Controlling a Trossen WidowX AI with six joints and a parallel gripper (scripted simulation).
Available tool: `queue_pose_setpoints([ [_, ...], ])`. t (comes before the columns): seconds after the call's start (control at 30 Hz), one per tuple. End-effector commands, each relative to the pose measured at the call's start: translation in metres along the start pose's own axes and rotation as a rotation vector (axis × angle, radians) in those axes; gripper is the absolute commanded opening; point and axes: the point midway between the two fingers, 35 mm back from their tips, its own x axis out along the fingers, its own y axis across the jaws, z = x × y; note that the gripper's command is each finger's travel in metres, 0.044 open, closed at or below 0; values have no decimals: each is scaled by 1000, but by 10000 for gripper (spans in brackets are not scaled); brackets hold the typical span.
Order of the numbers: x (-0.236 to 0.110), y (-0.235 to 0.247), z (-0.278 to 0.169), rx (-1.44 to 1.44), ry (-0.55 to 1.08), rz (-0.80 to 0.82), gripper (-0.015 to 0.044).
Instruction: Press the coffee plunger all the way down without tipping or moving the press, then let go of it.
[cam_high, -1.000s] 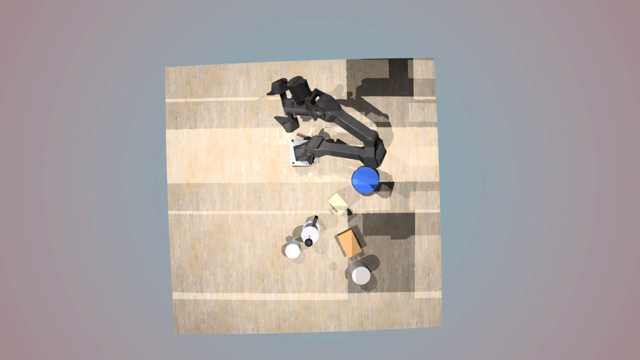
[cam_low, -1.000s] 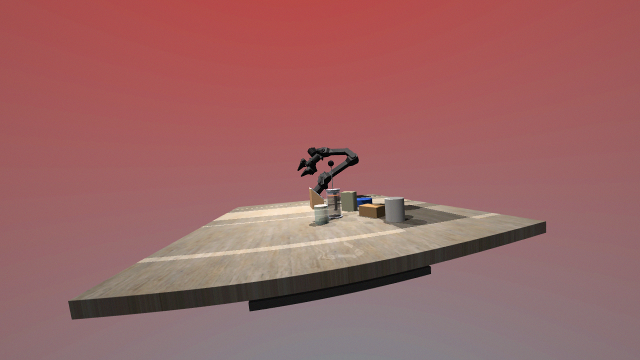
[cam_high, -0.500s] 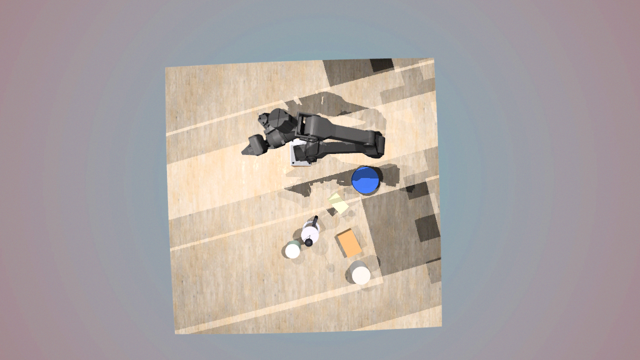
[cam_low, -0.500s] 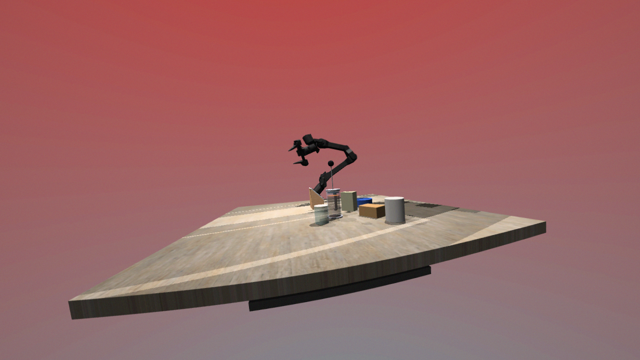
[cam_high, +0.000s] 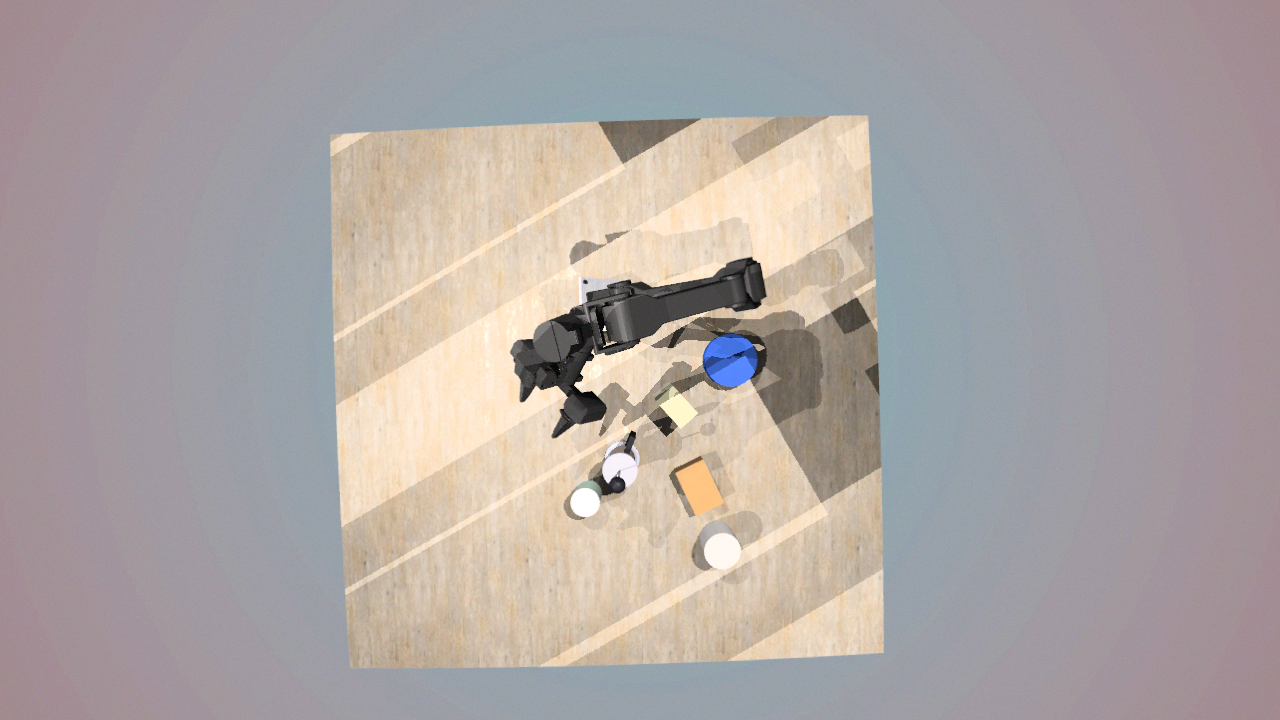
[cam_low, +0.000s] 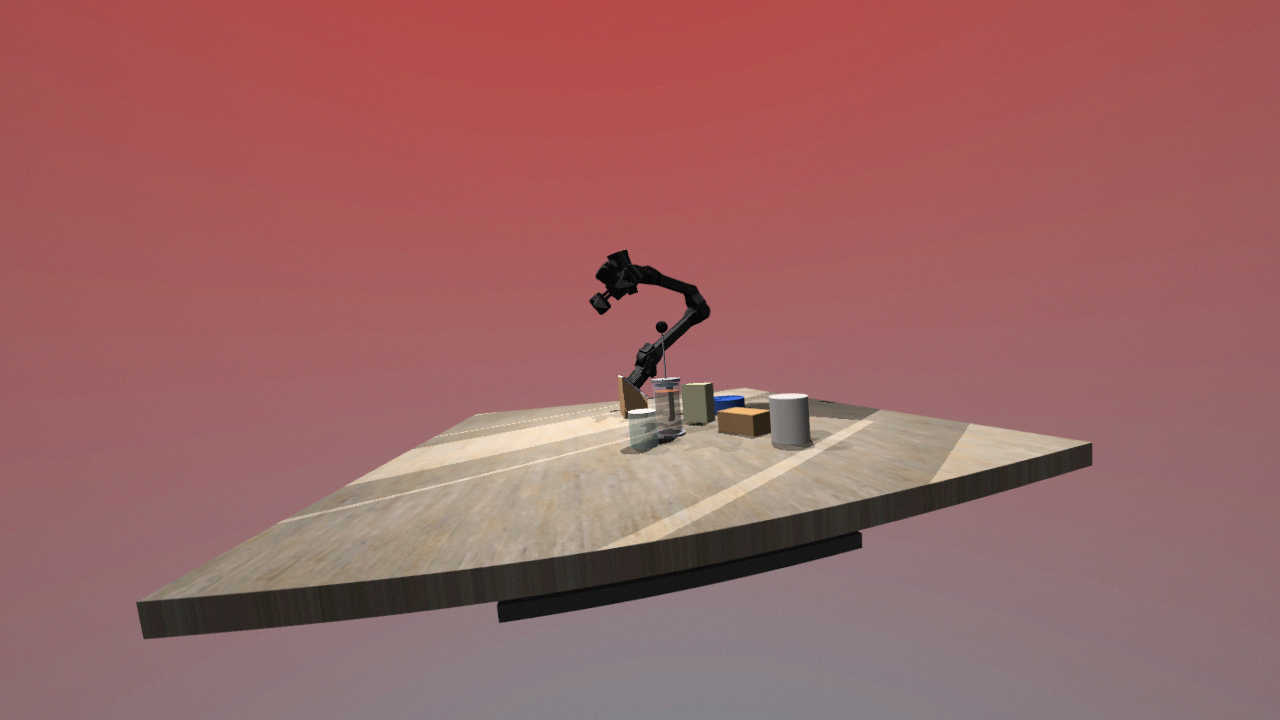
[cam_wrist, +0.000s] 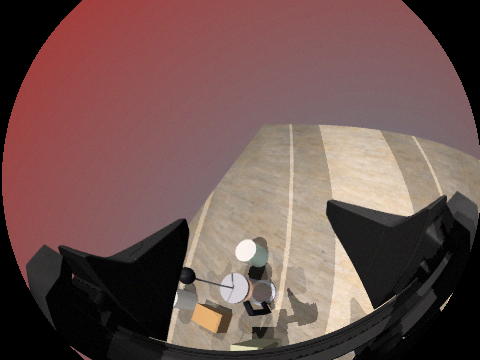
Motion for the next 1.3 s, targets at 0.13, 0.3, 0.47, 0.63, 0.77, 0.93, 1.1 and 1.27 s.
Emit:
queue_pose_setpoints([
  [0.13, 41, 106, -61, -690, 240, 447, 440],
  [0.3, 45, 119, -76, -778, 262, 520, 440],
  [0.47, 59, 106, -102, -781, 264, 525, 440],
  [0.63, 67, 97, -122, -786, 267, 542, 440],
  [0.77, 68, 98, -123, -786, 267, 541, 440],
  [0.93, 74, 100, -125, -787, 268, 539, 440],
  [1.1, 81, 102, -128, -788, 268, 538, 440],
  [1.27, 88, 105, -132, -788, 268, 538, 440],
])
